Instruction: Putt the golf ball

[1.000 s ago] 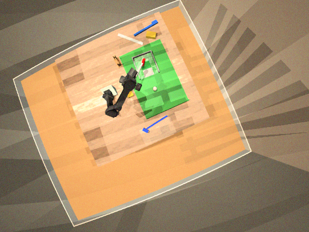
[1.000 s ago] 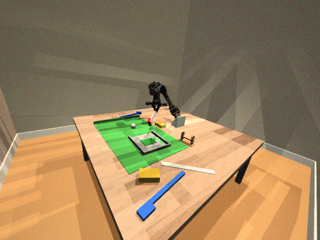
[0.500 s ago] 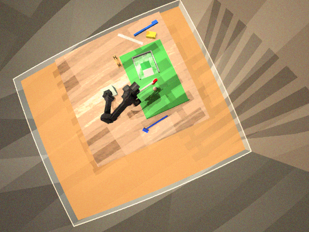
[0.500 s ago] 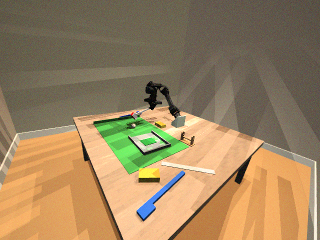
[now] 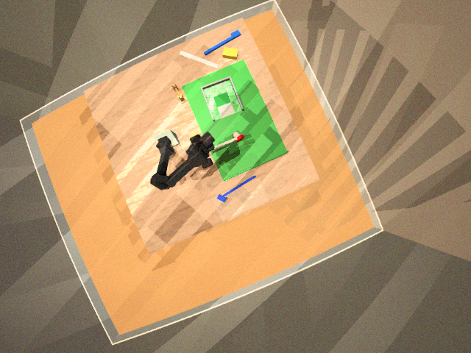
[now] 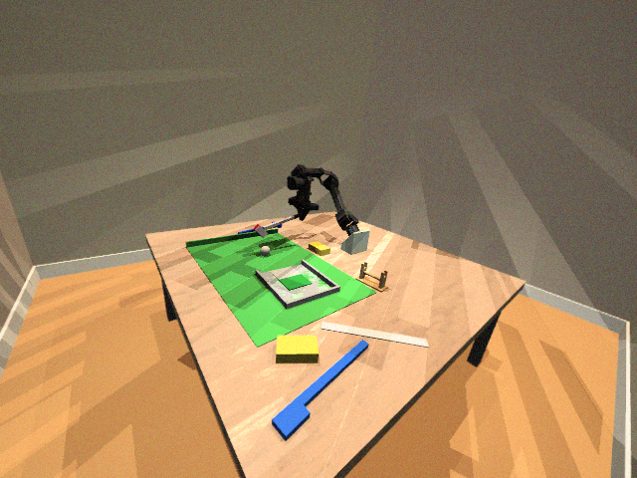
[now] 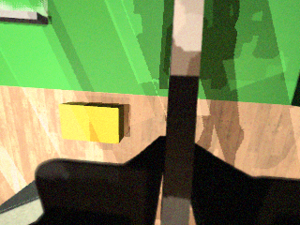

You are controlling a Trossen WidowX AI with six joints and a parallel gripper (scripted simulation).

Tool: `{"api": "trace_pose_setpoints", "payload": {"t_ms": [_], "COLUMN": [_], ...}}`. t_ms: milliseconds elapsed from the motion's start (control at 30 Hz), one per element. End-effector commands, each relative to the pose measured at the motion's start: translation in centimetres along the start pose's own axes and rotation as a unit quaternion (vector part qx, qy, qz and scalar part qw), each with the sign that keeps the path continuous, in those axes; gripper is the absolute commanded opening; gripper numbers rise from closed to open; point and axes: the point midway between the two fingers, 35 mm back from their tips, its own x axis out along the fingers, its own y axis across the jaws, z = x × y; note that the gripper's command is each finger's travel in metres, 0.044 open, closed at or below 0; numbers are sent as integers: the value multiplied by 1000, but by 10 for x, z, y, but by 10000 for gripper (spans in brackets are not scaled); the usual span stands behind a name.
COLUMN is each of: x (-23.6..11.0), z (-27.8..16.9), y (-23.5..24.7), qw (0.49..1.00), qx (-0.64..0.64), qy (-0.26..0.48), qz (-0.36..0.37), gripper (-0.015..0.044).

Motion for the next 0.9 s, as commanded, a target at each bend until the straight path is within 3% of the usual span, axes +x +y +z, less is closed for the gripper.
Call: {"api": "trace_pose_setpoints", "payload": {"t_ms": [0, 867], "x": [13, 50], "z": [1, -1], "y": [0, 0], "qw": [1000, 999], "qx": [22, 40], "qy": [15, 32], "qz": [-7, -9], "gripper": [0, 0]}}
